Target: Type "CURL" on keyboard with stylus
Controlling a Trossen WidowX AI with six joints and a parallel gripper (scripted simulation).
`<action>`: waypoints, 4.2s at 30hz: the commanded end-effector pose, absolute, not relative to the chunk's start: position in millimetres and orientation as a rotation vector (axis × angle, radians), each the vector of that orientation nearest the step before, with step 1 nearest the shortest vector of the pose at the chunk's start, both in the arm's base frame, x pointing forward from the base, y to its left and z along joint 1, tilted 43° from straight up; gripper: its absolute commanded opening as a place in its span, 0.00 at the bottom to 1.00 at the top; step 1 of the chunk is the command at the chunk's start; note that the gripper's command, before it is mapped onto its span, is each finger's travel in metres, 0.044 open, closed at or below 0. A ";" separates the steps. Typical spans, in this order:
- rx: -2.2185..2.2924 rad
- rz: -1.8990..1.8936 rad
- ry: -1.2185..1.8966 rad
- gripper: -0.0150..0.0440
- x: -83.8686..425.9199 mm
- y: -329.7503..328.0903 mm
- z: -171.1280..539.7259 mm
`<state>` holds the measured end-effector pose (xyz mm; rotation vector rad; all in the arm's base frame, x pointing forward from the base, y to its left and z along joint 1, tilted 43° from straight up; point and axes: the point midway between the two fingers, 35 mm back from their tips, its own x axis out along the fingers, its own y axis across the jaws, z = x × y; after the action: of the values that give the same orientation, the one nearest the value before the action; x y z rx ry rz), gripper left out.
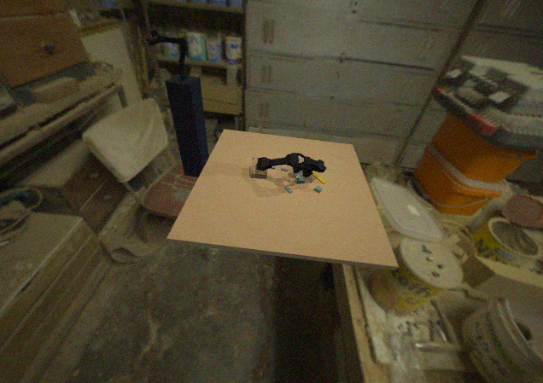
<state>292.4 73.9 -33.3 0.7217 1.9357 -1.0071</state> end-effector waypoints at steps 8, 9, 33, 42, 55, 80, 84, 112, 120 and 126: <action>0.713 -1.002 1.935 0.39 291.8 79.3 -27.1; 0.713 -1.002 1.935 0.39 291.5 82.3 -23.9; 0.708 -1.000 1.933 0.25 294.8 78.8 12.3; 0.712 -1.002 1.931 0.25 299.9 50.5 44.0; 0.712 -1.003 1.931 0.25 300.6 36.7 28.7; 0.712 -1.003 1.930 0.39 302.7 28.9 20.2; 0.712 -1.003 1.930 0.39 302.7 28.4 19.7; 0.711 -1.004 1.930 0.39 303.5 23.3 14.3; 0.712 -1.003 1.931 0.39 302.6 28.8 20.2; 0.712 -1.002 1.933 0.39 297.8 48.4 41.2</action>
<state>299.0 36.6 29.7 0.7057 1.9366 -1.0087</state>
